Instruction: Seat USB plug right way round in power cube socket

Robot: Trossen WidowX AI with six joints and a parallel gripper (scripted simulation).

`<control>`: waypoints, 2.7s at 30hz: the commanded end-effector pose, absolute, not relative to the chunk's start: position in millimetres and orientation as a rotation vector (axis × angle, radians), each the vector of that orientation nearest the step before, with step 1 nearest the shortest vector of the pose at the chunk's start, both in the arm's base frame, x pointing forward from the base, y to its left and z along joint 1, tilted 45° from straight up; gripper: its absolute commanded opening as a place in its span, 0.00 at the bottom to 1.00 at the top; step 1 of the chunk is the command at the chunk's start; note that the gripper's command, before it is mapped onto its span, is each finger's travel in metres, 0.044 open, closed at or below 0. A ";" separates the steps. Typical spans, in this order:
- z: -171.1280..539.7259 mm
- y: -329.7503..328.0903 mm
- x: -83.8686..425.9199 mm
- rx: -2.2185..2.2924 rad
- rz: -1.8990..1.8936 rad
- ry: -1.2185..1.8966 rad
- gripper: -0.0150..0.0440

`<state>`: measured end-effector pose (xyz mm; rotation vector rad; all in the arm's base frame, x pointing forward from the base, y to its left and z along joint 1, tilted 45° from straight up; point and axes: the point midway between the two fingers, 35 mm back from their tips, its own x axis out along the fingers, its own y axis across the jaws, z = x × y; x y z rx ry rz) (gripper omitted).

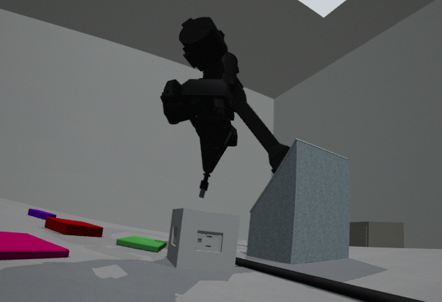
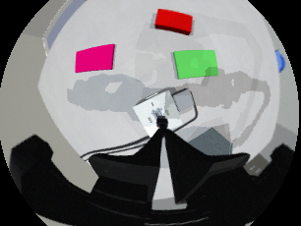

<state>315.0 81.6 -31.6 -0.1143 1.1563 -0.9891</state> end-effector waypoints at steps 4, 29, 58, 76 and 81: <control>-31.9 81.3 314.5 0.030 -1.091 1.062 0.25; -31.9 81.3 314.4 0.551 -1.397 0.666 0.25; -31.9 81.3 314.9 0.804 -1.512 0.444 0.25; -34.0 80.4 314.9 0.801 -1.505 0.459 0.25; -34.5 80.1 314.9 0.800 -1.503 0.463 0.25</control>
